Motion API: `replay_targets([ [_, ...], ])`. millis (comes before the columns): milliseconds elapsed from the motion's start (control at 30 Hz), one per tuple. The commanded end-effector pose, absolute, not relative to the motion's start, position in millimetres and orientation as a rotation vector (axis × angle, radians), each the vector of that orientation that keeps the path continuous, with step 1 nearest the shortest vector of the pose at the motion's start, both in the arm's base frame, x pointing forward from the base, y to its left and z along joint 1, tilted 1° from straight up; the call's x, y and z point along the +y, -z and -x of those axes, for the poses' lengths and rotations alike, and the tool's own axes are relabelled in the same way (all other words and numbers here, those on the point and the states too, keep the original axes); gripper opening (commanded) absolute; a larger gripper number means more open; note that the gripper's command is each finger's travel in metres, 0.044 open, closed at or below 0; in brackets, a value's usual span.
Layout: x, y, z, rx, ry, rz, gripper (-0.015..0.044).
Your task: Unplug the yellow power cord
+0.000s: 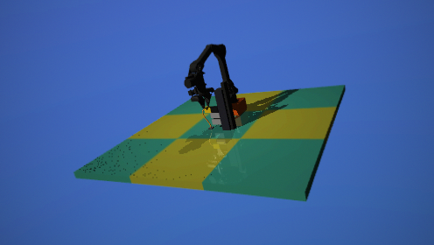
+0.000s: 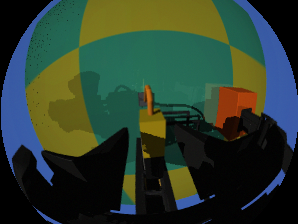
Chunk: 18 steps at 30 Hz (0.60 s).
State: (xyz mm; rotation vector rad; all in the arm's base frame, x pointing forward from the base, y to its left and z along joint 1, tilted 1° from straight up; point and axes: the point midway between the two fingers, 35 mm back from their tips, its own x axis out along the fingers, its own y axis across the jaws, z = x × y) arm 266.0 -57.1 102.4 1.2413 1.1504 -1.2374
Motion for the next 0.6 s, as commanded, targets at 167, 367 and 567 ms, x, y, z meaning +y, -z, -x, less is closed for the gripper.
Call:
replay_targets([
  [167, -84.0, -108.7, -266.4, 1.143, 1.241, -1.24, 0.044],
  [367, -117.4, -116.3, -262.7, 1.141, 1.242, -1.238, 0.044],
  [567, -117.4, -116.3, -262.7, 1.141, 1.242, -1.238, 0.044],
])
